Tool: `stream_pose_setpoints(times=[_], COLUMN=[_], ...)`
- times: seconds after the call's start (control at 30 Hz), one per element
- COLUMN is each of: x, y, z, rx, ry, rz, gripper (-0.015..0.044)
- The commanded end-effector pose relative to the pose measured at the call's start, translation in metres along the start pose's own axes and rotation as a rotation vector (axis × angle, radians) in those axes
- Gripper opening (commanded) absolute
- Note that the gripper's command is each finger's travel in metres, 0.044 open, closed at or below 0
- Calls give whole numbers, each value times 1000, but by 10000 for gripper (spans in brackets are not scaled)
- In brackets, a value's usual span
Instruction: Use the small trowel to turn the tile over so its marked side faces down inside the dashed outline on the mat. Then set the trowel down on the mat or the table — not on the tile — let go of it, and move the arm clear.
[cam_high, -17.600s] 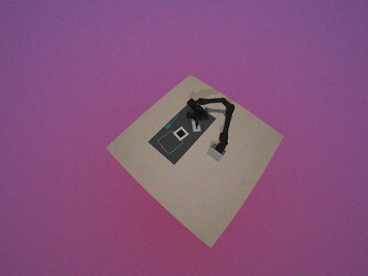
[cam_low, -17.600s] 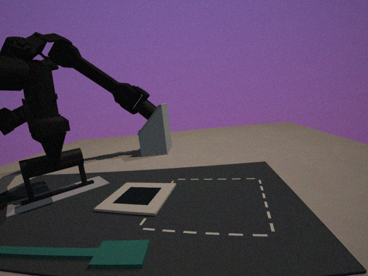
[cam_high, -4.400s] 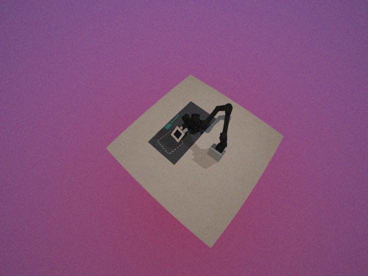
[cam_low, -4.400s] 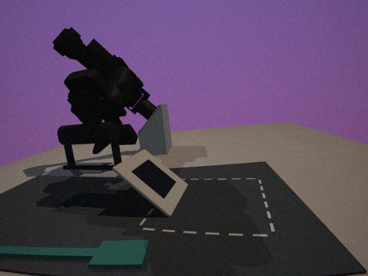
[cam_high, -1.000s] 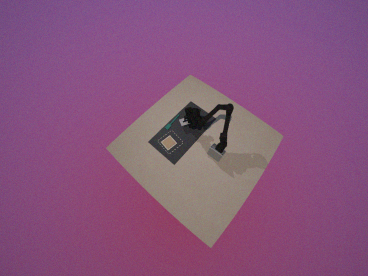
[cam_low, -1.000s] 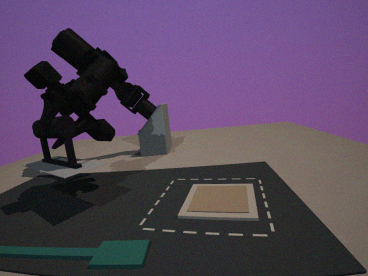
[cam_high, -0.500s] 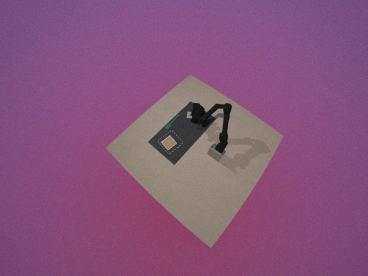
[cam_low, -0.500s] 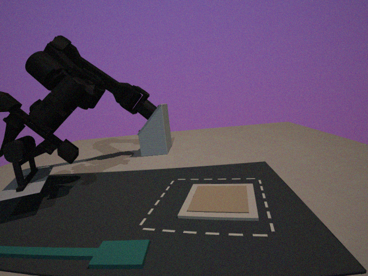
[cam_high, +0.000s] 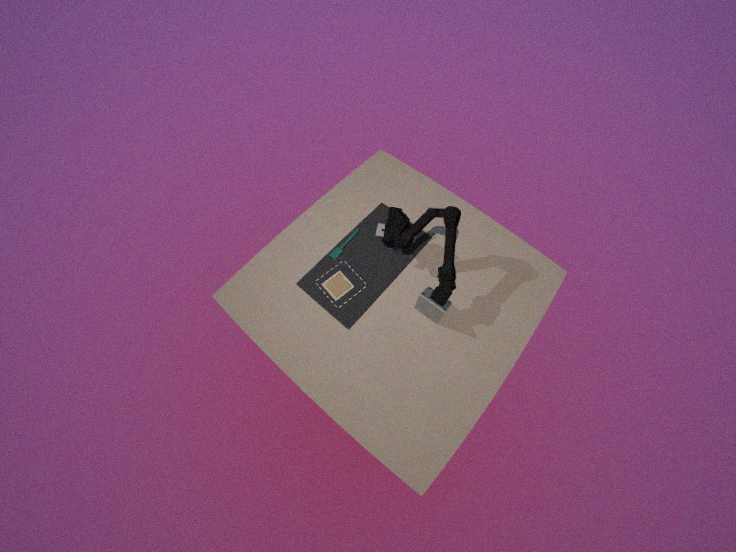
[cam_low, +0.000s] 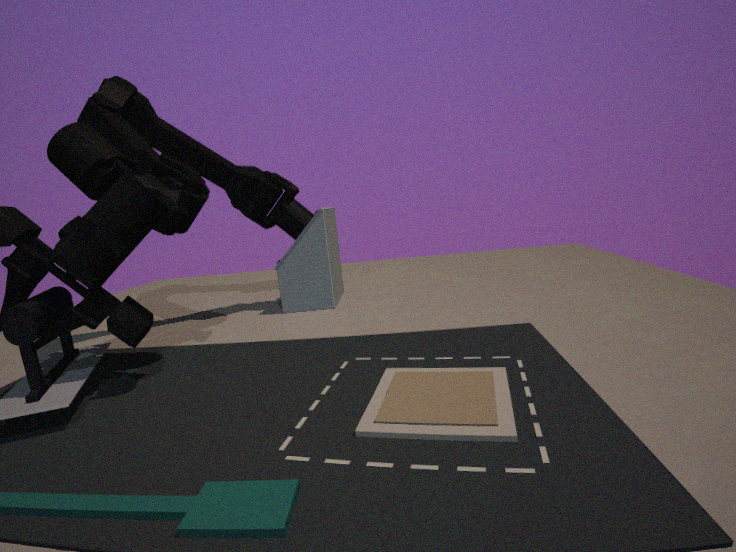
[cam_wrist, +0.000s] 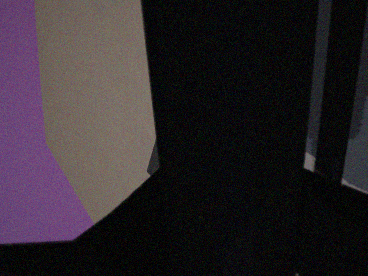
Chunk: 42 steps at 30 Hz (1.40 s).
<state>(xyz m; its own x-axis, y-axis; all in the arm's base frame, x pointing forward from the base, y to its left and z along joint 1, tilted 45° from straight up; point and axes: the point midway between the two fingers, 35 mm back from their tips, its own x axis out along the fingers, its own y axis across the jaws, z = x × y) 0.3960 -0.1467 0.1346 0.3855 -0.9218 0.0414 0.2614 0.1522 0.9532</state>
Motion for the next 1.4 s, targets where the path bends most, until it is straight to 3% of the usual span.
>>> stream_pose_setpoints(times=[0.0,0.4,0.8,1.1,1.37], x=[2,13,13,12,-38], y=[-4,-17,-17,-17,-18], z=[-3,-2,-2,-2,-3], rx=[1,0,0,0,-5], ry=[9,9,9,9,8], rz=[5,5,5,5,1], gripper=[0,0,300,300,300])
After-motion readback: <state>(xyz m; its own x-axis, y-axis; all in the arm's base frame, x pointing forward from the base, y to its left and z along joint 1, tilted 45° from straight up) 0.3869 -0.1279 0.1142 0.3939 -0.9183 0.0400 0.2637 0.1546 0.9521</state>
